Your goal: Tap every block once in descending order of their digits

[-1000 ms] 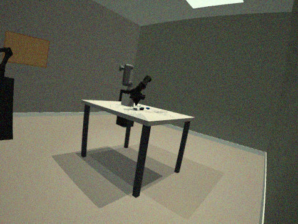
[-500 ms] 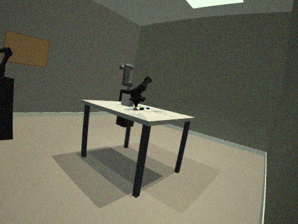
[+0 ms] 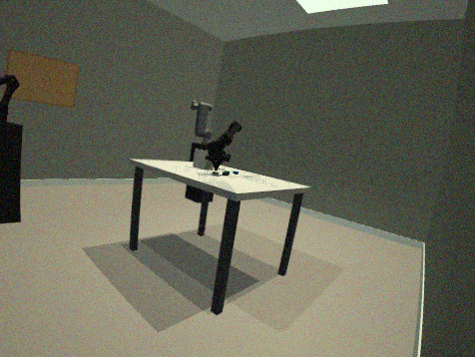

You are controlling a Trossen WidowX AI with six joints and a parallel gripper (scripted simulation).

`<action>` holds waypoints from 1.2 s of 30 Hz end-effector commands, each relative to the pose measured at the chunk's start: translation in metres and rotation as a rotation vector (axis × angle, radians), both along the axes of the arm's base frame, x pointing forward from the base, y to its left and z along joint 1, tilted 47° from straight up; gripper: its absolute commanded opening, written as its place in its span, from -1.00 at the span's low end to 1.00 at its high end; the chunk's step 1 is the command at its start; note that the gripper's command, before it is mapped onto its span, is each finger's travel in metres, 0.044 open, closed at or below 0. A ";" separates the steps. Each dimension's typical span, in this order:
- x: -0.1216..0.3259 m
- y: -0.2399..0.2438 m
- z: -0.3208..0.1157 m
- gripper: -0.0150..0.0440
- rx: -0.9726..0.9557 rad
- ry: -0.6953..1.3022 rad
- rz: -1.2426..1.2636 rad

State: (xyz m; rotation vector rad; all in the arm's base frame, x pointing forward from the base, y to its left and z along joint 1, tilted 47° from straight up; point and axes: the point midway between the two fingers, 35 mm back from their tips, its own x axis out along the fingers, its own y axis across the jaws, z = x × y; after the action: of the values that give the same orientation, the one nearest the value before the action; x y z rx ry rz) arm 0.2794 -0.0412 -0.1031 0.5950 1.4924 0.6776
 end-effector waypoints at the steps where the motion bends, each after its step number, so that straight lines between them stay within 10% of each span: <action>1: 0.004 -0.013 0.012 -0.42 -0.010 -0.016 0.001; 17: 0.006 -0.072 0.068 -0.42 -0.013 -0.015 0.001; 25: 0.025 -0.012 0.129 -0.42 -0.008 -0.014 0.001; 36: 0.027 0.017 0.099 -0.42 -0.010 -0.015 0.000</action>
State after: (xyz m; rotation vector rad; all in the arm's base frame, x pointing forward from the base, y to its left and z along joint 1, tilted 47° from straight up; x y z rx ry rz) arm 0.3083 -0.0521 0.0165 0.5745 1.4675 0.6615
